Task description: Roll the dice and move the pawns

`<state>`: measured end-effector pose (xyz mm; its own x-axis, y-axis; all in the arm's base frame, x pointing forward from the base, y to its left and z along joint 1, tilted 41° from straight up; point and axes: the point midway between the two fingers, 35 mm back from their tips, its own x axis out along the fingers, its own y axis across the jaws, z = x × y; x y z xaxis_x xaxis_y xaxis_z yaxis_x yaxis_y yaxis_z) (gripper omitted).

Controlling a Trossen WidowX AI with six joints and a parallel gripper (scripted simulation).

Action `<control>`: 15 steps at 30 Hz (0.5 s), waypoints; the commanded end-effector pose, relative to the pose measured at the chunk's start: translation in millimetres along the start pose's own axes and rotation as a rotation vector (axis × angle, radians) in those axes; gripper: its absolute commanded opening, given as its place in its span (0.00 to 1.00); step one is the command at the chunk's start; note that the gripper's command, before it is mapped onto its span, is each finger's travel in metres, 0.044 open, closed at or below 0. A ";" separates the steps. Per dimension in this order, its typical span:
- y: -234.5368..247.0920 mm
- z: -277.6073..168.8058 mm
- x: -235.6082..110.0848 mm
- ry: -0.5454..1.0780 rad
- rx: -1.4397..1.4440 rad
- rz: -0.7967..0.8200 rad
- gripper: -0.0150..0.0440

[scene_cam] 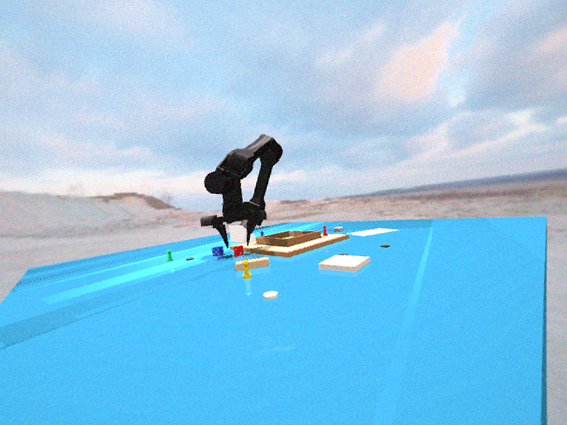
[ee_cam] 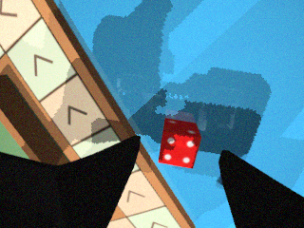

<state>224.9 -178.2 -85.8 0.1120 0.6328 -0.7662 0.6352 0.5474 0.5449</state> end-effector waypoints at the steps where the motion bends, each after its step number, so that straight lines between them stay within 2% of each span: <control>1: 0.7 -0.3 6.6 0.001 0.007 0.005 0.72; 8: 1.0 -1.0 15.3 0.001 0.006 0.006 0.72; 14: 1.0 -1.0 15.3 0.001 0.006 0.006 0.45; 15: 1.0 -1.0 15.3 0.001 0.006 0.006 0.44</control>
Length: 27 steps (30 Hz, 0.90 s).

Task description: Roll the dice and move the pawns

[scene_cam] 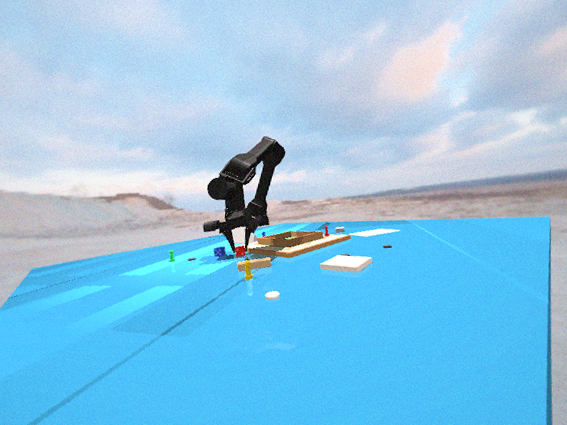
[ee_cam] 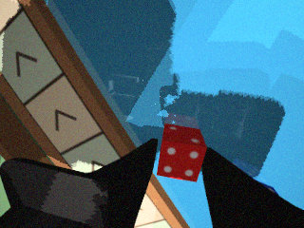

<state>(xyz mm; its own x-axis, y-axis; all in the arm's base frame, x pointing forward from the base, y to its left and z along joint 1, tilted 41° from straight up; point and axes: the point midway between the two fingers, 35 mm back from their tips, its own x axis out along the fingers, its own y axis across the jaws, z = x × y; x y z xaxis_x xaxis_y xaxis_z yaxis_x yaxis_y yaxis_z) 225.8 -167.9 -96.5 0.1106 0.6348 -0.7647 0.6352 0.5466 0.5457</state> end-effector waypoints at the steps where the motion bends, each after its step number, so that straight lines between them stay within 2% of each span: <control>1: 0.5 0.4 0.5 -0.002 0.006 0.004 0.43; 5: 0.5 0.4 0.5 -0.002 0.006 0.004 0.39; 8: -0.7 3.2 -1.4 -0.019 0.002 0.002 0.25; 10: -4.1 11.6 -8.1 -0.068 -0.010 -0.007 0.25; 27: -4.1 16.8 -78.2 -0.029 0.002 -0.006 0.25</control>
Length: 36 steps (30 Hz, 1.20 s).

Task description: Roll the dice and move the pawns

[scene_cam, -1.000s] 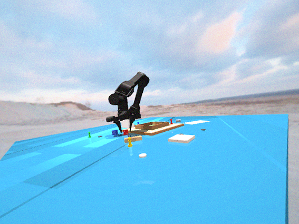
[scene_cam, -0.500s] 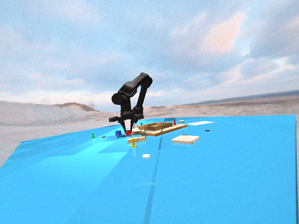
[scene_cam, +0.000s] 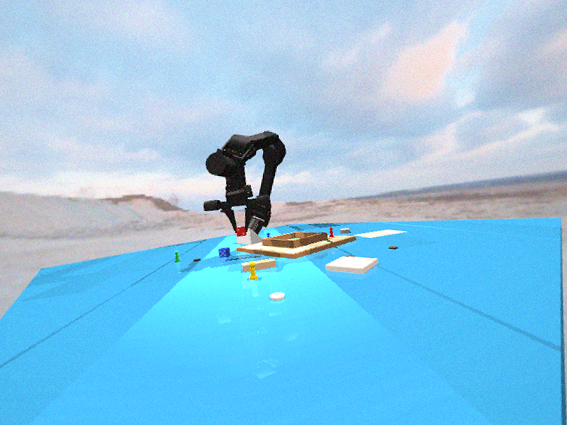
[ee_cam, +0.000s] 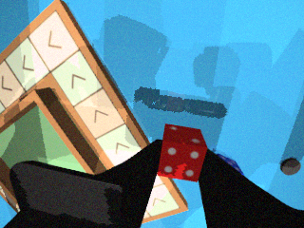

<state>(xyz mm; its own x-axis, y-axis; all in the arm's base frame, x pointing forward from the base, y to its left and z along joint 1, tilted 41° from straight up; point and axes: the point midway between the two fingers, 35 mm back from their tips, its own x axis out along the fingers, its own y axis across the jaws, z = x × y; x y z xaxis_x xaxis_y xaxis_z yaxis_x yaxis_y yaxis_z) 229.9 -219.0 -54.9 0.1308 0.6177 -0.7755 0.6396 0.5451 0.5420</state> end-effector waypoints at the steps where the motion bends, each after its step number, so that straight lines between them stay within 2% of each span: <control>1: -1.3 0.2 -19.0 0.002 -0.002 -0.003 0.25; 11: 0.6 -5.2 -58.9 0.026 0.002 0.002 0.25; 36: 107.0 -45.7 -40.7 0.020 0.553 -0.006 0.25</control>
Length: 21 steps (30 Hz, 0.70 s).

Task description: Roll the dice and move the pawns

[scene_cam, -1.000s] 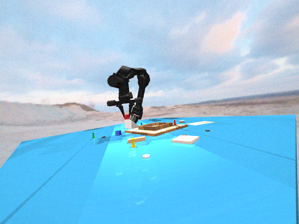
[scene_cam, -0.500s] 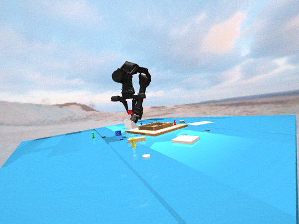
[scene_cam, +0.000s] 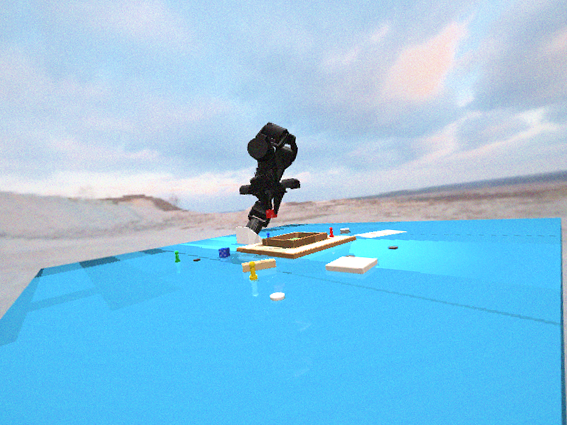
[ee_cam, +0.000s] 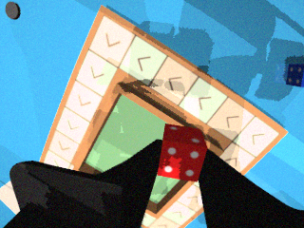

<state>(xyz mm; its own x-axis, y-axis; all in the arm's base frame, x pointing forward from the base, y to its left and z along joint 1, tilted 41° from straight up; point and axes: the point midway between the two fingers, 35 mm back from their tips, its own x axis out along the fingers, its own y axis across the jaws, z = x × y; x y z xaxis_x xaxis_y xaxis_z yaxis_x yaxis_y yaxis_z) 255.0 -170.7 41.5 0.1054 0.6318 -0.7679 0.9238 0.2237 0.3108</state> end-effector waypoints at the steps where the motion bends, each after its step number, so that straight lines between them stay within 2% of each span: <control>1: 10.4 -15.4 2.3 -0.005 0.085 0.008 0.25; 15: 35.2 -75.7 21.8 0.014 0.418 0.011 0.25; 21: 35.1 -79.0 24.1 -0.002 0.433 -0.004 0.25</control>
<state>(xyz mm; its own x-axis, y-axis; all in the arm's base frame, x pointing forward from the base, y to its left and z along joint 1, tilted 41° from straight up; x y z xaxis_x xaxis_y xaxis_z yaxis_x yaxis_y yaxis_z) 261.6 -90.6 77.4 0.1061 0.6435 -0.7581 0.9935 -0.1004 0.0538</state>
